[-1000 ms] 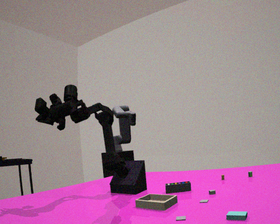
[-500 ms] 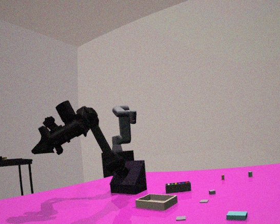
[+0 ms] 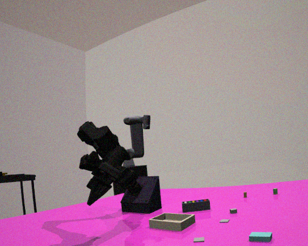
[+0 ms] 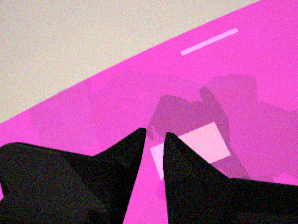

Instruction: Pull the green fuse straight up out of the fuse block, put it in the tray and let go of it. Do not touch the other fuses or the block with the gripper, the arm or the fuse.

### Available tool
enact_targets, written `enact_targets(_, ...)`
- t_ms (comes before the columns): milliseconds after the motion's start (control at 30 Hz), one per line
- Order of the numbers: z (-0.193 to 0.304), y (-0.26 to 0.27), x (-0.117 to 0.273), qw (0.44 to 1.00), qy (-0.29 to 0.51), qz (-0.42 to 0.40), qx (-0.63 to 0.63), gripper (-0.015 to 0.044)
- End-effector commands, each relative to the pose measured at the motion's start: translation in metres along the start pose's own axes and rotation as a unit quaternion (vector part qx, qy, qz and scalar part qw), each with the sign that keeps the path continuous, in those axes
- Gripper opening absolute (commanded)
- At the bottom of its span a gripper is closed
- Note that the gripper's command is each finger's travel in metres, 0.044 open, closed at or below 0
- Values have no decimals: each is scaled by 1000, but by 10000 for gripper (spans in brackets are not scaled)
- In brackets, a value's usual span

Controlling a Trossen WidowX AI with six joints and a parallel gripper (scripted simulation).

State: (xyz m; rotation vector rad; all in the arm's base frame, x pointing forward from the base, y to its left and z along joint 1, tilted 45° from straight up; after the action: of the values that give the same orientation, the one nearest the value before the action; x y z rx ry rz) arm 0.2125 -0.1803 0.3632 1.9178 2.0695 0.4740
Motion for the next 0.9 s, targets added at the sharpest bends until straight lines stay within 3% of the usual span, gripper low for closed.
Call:
enact_targets(0, 46, 22, 18, 996, 69, -49, 32, 62)
enact_targets(433, 187, 48, 109, 939, 271, -146, 151, 62)
enact_targets(867, 306, -24, 233, 832, 392, -118, 374, 62)
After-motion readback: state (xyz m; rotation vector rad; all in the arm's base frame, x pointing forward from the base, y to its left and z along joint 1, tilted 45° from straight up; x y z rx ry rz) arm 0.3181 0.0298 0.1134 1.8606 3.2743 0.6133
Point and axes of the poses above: the point midway between the two fingers, 35 mm back from their tips, its own x axis back along the fingers, its own y axis across the jaws, z = x × y, the point moved 6 cm from there along x, back along the fingers, and after that the axes turned 11 degrees about x, right-handed, at the moved point
